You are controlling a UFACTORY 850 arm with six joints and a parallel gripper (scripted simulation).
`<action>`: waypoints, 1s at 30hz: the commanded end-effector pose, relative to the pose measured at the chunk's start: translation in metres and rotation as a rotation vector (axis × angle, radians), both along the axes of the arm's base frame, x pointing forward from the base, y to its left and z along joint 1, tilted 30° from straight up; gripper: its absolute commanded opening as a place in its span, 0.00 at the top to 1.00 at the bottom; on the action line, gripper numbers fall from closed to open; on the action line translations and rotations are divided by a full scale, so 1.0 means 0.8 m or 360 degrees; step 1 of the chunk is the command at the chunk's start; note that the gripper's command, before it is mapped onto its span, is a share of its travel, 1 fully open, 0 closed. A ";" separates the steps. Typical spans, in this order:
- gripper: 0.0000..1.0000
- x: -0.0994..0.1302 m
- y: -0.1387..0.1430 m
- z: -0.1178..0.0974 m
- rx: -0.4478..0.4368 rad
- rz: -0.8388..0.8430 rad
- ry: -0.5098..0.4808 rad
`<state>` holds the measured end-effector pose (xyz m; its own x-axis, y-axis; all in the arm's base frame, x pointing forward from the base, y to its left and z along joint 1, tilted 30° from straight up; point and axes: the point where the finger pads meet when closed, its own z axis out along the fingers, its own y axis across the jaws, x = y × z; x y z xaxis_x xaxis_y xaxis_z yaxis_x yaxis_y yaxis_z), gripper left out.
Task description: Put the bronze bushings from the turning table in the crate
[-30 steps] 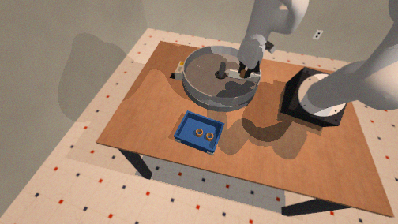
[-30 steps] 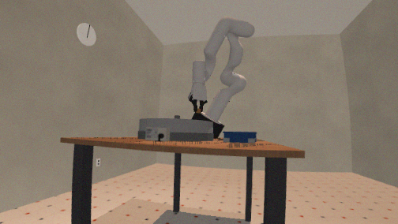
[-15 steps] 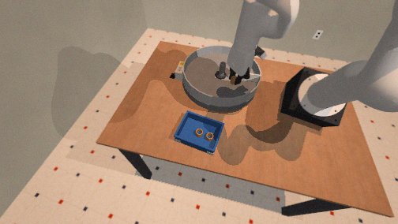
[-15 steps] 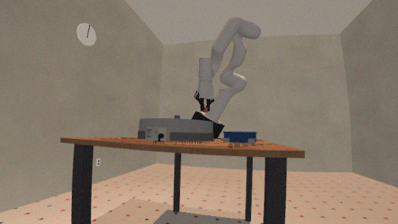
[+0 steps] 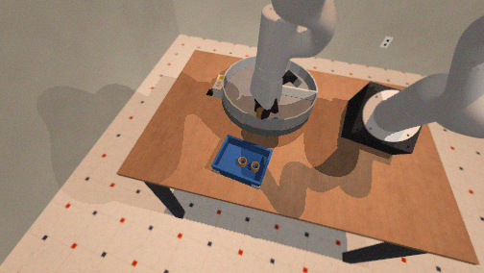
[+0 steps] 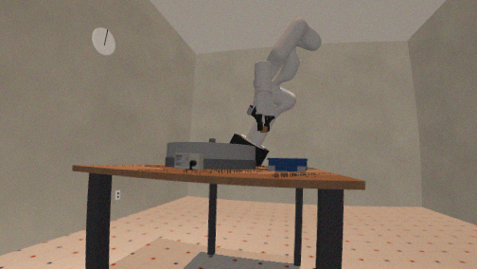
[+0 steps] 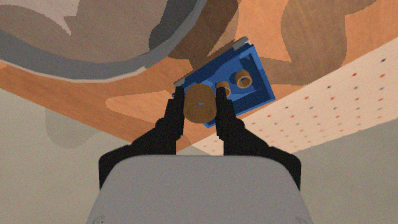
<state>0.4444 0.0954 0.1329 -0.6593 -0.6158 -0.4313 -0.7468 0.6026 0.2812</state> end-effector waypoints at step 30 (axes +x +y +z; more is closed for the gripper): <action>1.00 0.095 0.118 0.075 -0.0008 0.0003 0.0015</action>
<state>0.5195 0.1894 0.1920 -0.6630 -0.6194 -0.4205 -0.7447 0.6028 0.2864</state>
